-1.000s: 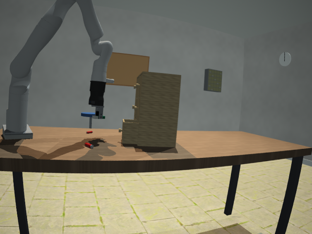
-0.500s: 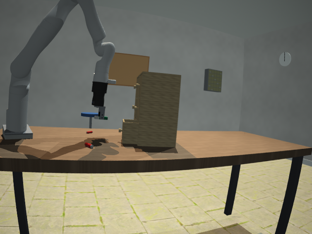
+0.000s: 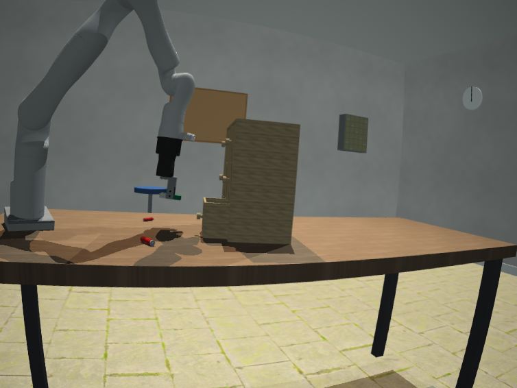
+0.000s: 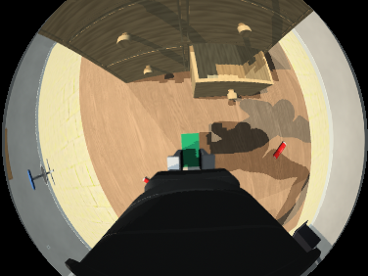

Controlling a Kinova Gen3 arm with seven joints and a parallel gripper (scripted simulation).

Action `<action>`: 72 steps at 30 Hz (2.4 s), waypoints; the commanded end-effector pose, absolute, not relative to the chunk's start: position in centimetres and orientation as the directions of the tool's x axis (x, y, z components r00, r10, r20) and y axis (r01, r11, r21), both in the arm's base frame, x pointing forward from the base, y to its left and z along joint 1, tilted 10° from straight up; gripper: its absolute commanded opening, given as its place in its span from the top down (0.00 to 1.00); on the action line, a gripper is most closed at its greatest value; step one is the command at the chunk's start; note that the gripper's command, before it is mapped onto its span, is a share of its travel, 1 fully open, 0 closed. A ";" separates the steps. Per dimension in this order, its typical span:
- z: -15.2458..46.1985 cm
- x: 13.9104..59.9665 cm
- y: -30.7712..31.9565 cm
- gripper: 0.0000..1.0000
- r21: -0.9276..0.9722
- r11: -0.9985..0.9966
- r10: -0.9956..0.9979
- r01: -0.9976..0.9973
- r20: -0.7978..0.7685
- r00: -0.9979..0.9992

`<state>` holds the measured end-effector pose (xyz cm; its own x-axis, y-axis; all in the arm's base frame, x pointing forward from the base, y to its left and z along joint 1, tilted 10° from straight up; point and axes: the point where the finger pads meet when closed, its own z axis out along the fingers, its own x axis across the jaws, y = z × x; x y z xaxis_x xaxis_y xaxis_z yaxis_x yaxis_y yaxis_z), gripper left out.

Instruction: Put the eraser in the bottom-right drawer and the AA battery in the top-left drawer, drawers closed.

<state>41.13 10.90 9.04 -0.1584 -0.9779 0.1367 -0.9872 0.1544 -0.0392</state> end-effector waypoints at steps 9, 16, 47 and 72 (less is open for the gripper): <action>8.7 41.6 12.1 0.55 -0.073 0.424 -0.894 -0.903 0.126 -0.430; 8.5 41.8 12.7 0.55 -0.102 0.646 -0.749 -0.756 0.106 -0.654; 7.9 41.7 17.0 0.55 -0.149 0.973 0.172 0.176 -0.038 -0.984; 7.5 41.6 22.0 0.55 -0.070 0.626 0.764 0.777 -0.145 -0.629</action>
<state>41.78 21.42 7.63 -0.6276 0.7659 -0.1399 0.7778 0.6245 -0.0703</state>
